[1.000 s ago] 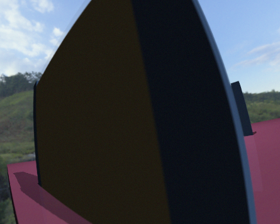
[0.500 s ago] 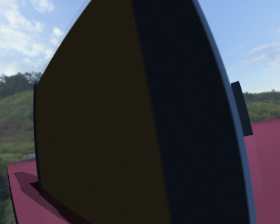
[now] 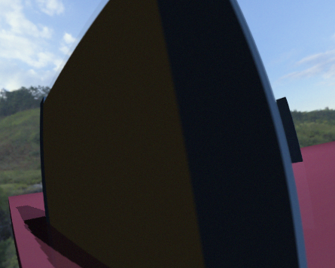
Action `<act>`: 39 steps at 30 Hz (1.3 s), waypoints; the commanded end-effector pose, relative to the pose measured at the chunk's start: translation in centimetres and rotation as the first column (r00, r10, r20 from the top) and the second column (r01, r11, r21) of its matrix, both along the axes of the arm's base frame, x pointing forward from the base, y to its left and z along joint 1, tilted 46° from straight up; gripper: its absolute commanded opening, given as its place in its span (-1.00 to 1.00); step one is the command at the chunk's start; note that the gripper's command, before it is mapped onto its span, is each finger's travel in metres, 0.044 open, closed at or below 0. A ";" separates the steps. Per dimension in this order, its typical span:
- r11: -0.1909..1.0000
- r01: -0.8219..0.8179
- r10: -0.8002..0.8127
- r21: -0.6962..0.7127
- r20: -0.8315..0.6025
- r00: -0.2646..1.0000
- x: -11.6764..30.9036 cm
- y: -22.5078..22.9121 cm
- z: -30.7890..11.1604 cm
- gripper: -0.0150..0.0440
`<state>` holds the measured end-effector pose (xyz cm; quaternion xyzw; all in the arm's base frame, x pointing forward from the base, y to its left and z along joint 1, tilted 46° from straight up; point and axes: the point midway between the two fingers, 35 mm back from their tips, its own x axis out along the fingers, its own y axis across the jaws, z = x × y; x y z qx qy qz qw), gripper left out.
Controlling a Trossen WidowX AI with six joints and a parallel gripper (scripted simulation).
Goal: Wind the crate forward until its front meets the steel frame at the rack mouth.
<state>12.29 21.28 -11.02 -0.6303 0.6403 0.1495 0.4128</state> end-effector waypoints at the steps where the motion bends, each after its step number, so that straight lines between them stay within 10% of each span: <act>1: 1.000 -0.006 0.006 -0.006 -0.002 1.000 0.0 -0.7 -0.6 1.00; 23: 1.000 -0.006 0.006 -0.007 0.000 1.000 0.6 -3.2 -3.0 1.00; 39: 1.000 -0.001 0.001 0.000 0.002 1.000 0.5 -2.7 -2.8 -0.16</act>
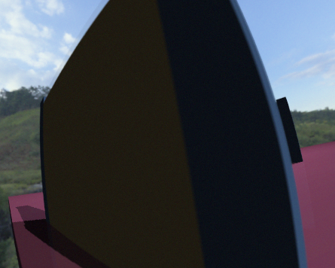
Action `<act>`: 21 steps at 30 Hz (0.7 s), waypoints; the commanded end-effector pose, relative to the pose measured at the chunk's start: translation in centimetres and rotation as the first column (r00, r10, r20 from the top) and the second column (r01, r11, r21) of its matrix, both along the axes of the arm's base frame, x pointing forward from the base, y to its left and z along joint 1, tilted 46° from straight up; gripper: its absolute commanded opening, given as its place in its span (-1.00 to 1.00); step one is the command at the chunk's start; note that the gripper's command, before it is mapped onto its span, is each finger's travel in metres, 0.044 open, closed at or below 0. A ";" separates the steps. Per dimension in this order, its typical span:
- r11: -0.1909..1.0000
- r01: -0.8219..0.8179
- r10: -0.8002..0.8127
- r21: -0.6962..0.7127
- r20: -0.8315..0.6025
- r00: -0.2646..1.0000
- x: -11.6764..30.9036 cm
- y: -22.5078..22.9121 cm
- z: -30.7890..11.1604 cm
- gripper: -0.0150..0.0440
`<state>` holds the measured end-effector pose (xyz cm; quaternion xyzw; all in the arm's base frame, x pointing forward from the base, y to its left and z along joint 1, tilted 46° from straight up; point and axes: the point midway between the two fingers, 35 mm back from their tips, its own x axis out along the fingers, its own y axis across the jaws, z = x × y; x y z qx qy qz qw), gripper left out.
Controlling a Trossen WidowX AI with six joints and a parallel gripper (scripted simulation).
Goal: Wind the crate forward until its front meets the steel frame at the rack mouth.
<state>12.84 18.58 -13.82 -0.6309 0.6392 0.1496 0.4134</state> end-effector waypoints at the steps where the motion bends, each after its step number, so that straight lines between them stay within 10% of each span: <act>1: 1.000 0.001 -0.001 0.000 0.000 1.000 0.0 0.0 0.0 -0.18; 21: 0.999 0.022 -0.022 -0.039 -0.014 1.000 0.2 0.4 0.0 -0.49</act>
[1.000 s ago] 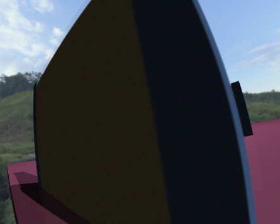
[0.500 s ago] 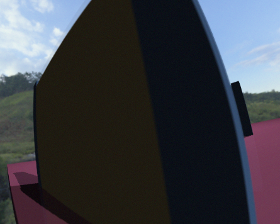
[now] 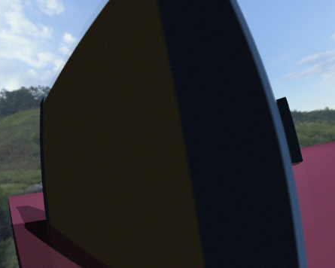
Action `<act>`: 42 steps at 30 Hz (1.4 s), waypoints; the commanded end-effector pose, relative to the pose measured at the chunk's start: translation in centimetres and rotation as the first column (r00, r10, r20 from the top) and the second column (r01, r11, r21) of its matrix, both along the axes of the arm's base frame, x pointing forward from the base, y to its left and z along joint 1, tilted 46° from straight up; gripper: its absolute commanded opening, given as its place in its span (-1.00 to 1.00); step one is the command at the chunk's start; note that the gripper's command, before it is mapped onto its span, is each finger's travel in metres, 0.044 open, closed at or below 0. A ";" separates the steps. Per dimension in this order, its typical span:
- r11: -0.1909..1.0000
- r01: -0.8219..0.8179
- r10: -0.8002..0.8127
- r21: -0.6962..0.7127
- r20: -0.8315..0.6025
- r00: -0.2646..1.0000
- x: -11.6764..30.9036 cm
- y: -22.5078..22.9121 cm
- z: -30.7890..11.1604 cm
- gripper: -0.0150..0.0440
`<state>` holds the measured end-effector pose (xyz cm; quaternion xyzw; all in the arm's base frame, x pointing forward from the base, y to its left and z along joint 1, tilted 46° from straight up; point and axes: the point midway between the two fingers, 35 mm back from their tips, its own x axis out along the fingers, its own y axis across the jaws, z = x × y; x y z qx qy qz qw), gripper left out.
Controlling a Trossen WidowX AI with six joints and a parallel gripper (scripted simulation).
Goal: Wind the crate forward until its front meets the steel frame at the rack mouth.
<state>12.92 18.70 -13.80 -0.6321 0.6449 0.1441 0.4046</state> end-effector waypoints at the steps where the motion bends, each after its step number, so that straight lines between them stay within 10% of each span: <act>1: 0.999 0.019 -0.019 -0.027 -0.009 1.000 0.1 0.3 0.0 -0.49; 42: 0.986 0.166 -0.163 -0.012 0.106 0.981 -0.6 0.5 -0.5 -0.49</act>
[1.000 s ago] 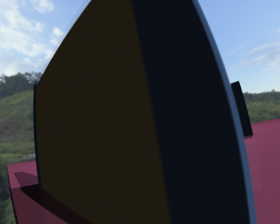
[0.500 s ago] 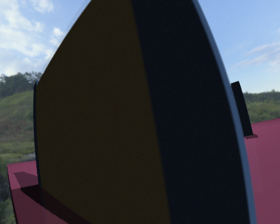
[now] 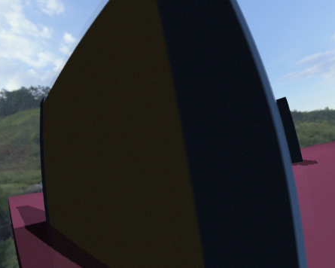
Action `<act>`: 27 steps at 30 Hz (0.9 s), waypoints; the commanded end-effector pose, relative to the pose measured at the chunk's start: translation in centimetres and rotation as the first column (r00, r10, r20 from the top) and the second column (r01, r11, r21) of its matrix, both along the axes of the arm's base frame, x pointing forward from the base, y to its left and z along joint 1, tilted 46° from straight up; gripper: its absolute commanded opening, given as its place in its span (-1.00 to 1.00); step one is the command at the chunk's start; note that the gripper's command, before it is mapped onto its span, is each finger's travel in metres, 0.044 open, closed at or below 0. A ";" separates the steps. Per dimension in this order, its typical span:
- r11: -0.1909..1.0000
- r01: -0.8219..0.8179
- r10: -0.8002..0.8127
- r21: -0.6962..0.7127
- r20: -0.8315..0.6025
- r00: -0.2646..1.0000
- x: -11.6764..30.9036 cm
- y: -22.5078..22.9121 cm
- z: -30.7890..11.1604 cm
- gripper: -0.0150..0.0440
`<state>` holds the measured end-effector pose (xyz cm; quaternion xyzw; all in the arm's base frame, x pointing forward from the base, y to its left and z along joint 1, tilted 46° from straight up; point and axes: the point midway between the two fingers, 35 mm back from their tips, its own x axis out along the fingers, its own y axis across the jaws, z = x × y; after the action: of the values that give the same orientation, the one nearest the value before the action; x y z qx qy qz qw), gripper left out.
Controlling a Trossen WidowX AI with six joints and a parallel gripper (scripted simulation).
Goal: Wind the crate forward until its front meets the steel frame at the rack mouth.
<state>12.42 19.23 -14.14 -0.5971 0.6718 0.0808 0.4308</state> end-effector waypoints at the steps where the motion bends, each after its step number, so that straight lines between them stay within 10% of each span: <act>1: 0.999 0.046 -0.046 0.011 0.042 0.998 -0.2 0.0 -0.2 -0.49; 27: 0.973 0.219 -0.229 0.071 0.208 0.951 -1.1 0.4 -0.9 -0.49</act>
<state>11.43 19.59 -14.80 -0.5233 0.6822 -0.0058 0.5107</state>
